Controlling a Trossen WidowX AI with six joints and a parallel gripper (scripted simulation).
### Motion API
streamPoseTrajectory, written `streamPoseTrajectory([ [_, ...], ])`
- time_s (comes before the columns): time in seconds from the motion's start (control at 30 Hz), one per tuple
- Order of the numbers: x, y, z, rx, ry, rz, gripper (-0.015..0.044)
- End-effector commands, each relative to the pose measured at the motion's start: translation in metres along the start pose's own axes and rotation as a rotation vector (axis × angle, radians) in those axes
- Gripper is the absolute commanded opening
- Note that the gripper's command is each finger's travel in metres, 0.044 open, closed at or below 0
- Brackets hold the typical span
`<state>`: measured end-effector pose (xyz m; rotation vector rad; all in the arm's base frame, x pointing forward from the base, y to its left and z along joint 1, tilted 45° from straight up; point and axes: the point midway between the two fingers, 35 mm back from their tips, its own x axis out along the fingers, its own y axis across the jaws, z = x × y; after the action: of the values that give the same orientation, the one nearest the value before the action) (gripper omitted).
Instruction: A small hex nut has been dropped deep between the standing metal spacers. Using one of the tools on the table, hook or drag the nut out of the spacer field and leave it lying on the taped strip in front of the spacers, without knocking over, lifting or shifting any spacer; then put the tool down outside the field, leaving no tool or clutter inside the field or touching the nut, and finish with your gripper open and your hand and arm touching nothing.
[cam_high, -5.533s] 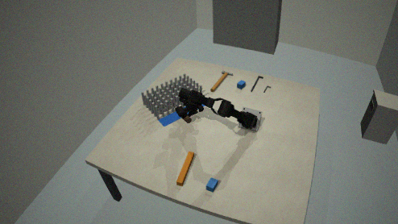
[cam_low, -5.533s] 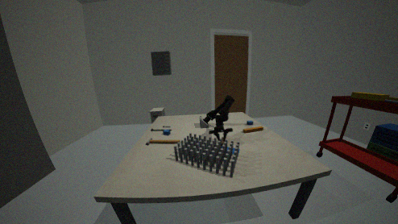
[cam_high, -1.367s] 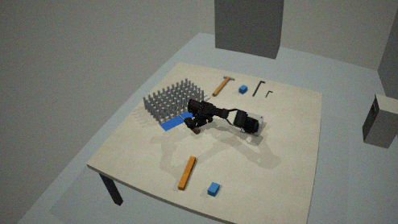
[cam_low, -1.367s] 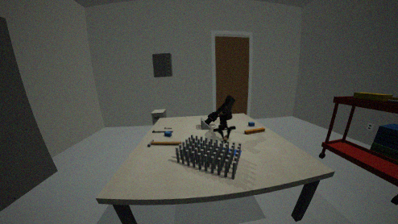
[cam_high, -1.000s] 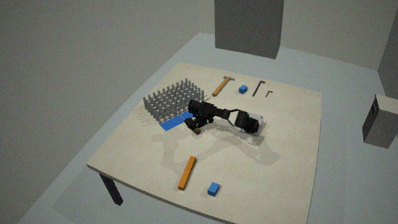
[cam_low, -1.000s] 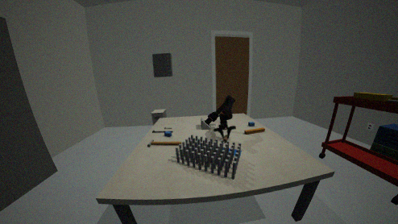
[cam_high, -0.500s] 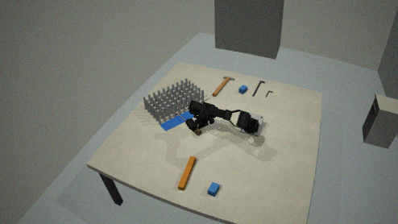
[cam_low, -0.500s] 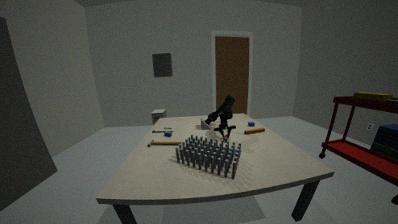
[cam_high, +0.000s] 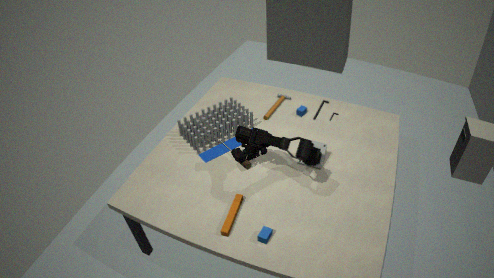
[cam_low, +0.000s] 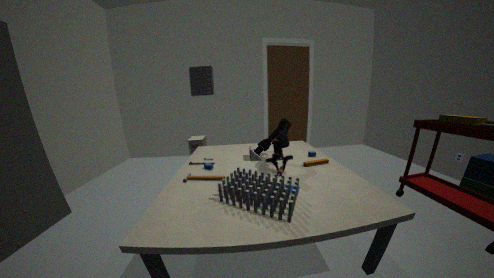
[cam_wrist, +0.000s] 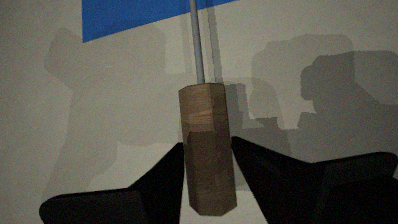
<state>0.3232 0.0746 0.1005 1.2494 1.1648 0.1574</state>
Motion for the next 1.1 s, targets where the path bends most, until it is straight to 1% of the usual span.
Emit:
streamPoseTrajectory([
  [0.0,-0.001,0.0,-0.002,0.003,-0.007,-0.003,0.0],
  [1.07,-0.008,0.001,-0.013,0.003,-0.007,-0.004,0.0],
])
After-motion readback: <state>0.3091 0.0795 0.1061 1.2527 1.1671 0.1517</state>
